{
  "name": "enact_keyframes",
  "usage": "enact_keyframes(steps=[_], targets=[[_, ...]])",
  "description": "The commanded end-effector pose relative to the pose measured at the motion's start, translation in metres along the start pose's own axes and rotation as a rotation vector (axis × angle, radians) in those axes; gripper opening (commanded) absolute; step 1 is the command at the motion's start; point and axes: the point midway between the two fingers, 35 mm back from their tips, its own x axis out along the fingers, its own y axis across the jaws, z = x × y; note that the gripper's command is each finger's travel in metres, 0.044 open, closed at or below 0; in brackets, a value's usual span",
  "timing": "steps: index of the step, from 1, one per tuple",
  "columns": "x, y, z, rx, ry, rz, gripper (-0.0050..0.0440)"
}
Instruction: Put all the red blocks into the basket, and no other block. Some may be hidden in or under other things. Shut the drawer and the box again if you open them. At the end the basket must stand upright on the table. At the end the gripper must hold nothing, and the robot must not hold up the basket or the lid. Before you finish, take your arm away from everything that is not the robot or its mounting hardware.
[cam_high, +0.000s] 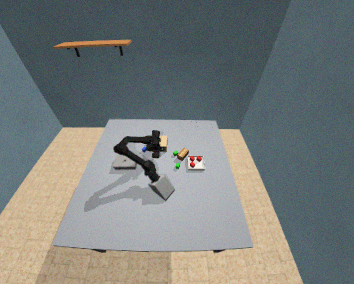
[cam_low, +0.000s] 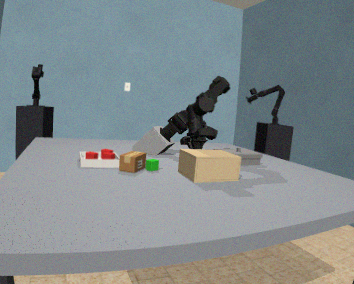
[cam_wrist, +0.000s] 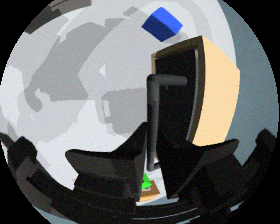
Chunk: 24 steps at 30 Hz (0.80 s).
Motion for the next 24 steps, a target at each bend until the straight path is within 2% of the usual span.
enact_keyframes(steps=[1,21,22,24], targets=[[-0.0003,-0.0087,0.0002,-0.010,0.007,-0.018,0.0000],[-0.0003,-0.0087,0.0002,-0.010,0.007,-0.018,0.0000],[-0.0035,0.0008,0.0001,-0.010,0.007,-0.018,0.0148],[-0.0035,0.0008,0.0001,-0.010,0.007,-0.018,0.0148]])
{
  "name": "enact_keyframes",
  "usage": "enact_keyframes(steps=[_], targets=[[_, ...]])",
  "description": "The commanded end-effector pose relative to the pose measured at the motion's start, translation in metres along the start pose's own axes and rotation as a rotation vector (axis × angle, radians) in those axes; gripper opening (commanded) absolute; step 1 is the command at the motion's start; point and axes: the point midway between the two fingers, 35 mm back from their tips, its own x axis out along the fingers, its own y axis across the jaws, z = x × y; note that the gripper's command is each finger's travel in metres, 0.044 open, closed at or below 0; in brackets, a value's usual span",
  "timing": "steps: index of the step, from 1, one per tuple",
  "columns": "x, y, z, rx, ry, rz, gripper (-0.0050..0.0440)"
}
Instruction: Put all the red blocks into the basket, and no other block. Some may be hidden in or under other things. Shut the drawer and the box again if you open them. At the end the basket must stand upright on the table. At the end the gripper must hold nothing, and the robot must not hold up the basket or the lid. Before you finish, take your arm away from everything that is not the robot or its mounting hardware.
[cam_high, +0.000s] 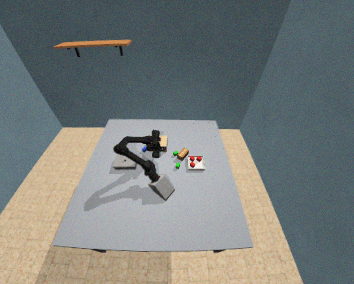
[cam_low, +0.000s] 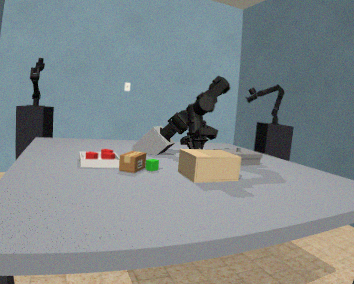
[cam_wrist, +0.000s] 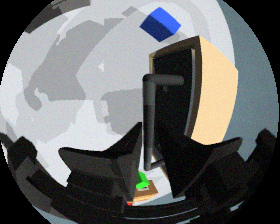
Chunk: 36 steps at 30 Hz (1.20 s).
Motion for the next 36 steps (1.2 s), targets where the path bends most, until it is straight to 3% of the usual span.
enact_keyframes(steps=[1,10,36], targets=[[-0.003,0.003,0.000,-0.001,0.004,-0.005,0.0148],[-0.005,0.003,0.000,-0.001,0.004,-0.005,0.0148],[-0.069,0.004,0.000,-0.001,0.004,-0.005,0.0148]])
